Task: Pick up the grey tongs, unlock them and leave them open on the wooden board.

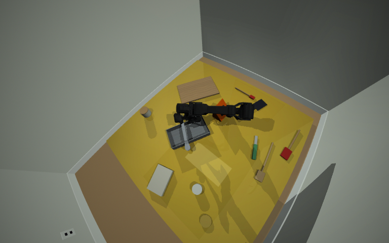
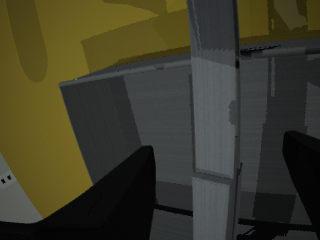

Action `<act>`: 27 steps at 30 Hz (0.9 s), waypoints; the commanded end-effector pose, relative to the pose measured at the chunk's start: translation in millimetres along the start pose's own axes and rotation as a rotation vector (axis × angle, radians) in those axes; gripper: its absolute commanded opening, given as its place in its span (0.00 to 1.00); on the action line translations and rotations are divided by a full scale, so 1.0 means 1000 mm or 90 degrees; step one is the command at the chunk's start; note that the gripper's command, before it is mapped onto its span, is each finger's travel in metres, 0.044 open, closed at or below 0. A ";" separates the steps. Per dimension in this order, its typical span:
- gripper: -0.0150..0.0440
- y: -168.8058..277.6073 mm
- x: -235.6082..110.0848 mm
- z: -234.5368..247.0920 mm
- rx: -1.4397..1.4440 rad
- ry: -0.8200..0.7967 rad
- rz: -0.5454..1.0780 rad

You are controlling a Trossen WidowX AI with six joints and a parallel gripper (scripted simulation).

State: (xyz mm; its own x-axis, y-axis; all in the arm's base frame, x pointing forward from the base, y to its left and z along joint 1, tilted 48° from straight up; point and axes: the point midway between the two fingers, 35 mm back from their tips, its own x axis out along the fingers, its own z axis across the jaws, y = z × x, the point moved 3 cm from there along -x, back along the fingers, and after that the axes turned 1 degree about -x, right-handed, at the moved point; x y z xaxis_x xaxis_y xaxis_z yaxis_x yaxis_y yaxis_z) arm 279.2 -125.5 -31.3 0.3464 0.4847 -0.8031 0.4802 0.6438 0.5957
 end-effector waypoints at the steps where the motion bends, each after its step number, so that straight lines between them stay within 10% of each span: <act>1: 0.69 -0.002 -0.004 -0.002 0.012 -0.002 0.006; 27: 0.69 -0.002 0.025 -0.001 0.011 -0.002 0.005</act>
State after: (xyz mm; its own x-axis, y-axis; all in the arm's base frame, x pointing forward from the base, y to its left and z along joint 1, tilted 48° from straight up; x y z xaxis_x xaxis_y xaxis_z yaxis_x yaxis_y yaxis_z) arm 284.9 -117.8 -47.6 0.3537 0.4832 -0.8008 0.4873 0.6356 0.5988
